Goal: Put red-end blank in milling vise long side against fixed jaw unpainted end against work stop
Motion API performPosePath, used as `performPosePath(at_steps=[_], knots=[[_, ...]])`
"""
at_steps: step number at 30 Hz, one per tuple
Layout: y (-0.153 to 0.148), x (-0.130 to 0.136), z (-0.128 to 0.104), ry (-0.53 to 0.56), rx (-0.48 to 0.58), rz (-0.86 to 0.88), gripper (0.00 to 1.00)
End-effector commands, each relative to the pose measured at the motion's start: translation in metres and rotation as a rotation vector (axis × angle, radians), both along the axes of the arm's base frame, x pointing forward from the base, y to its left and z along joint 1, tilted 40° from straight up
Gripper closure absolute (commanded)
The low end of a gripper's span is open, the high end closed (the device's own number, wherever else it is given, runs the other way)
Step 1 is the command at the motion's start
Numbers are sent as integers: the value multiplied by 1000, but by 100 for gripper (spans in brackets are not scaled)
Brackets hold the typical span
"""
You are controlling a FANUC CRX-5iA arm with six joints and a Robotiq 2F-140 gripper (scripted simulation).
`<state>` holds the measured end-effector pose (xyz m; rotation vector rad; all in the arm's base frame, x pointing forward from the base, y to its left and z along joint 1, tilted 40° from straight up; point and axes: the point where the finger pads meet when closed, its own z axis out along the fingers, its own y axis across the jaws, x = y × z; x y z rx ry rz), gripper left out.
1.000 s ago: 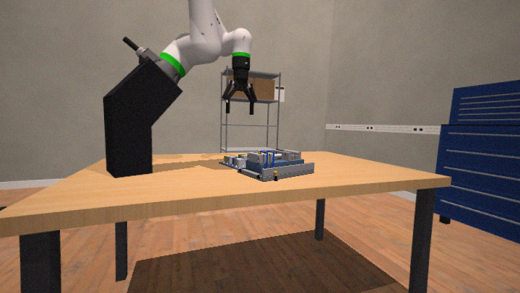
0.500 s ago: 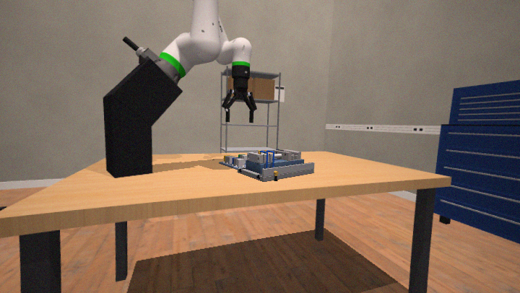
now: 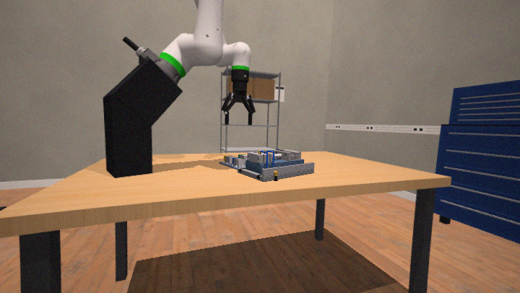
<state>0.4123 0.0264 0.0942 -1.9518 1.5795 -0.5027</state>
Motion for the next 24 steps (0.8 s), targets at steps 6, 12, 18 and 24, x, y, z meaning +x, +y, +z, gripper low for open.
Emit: performPosePath(at_steps=[6, 12, 18, 24], knots=[[14, 2, 4, 0, 0, 0, 0], [14, 1, 3, -2, -3, -3, 0], [13, 1, 3, -3, -6, -7, 0], [12, 1, 3, -4, -7, -8, 0]])
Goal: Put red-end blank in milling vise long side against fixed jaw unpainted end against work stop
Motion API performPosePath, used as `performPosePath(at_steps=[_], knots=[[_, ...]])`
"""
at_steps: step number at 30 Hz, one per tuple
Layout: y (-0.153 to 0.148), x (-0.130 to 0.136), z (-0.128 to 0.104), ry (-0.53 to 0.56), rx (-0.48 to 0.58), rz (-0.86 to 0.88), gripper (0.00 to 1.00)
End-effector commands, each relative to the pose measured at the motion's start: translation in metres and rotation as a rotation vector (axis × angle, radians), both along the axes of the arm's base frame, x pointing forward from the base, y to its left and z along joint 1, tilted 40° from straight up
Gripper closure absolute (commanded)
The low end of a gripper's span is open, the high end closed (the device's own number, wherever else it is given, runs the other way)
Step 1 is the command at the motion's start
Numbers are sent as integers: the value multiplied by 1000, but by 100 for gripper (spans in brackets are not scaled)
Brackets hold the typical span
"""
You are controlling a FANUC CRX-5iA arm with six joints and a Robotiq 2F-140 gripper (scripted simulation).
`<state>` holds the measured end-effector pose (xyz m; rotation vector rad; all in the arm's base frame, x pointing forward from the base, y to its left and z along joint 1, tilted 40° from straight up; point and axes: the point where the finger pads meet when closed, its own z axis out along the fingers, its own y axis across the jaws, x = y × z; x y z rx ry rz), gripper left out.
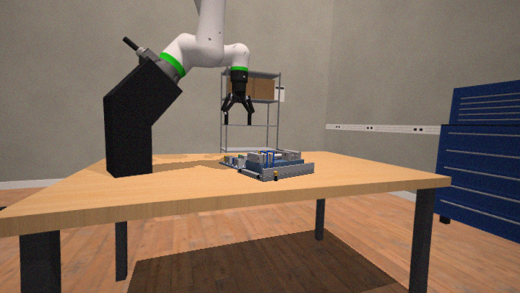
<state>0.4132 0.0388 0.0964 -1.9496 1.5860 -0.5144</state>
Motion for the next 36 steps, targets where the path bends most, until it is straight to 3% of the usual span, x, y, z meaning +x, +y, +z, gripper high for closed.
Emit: performPosePath(at_steps=[1, 36], knots=[[-1, 0, 0, -1, 0, 0, 0], [-7, 0, -1, -1, 0, 0, 0]])
